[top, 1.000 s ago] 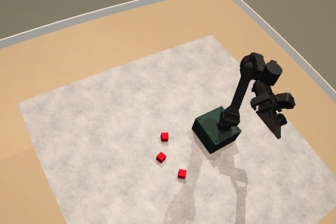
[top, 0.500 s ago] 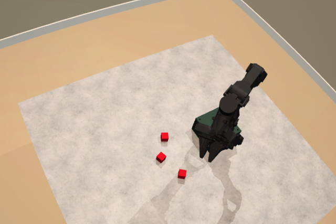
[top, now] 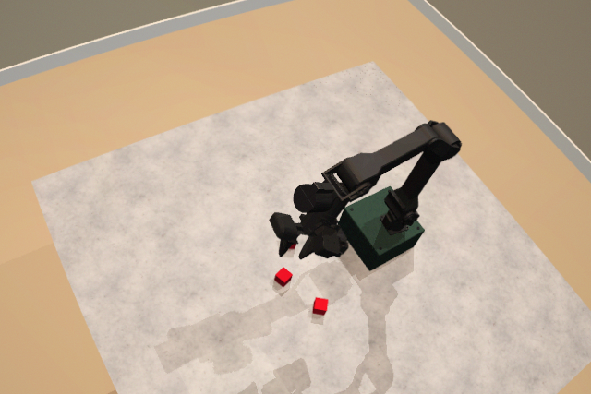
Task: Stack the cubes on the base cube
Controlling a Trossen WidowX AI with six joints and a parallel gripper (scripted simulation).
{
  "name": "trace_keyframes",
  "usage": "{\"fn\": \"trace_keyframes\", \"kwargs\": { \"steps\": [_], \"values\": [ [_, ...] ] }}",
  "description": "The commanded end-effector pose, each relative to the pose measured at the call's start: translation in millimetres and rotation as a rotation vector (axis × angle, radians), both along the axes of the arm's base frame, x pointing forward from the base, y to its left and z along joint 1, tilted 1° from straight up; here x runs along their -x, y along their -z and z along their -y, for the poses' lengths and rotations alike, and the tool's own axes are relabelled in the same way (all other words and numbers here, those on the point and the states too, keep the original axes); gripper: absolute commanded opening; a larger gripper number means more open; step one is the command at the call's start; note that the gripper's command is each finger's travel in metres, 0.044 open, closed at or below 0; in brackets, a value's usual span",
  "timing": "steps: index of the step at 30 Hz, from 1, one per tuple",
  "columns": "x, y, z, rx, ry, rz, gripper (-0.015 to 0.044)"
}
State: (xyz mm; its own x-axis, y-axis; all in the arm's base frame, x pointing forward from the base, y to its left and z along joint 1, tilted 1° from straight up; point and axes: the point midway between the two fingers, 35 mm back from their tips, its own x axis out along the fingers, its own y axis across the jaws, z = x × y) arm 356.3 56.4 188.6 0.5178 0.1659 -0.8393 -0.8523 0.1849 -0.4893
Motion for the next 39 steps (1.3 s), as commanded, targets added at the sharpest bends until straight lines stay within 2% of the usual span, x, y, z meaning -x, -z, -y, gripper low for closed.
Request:
{"fn": "trace_keyframes", "kwargs": {
  "steps": [1, 12, 20, 27, 39],
  "values": [
    [13.3, 47.2, 52.8, 0.078, 0.071, -0.17, 0.0265],
    [78.1, 123.9, 141.2, 0.123, 0.174, -0.544, 0.0265],
    [78.9, 126.4, 142.1, 0.123, 0.175, -0.548, 0.0265],
    [78.4, 185.5, 141.9, 0.122, 0.175, -0.549, 0.0265],
    [78.5, 202.2, 141.8, 0.122, 0.175, -0.549, 0.0265]
  ]
}}
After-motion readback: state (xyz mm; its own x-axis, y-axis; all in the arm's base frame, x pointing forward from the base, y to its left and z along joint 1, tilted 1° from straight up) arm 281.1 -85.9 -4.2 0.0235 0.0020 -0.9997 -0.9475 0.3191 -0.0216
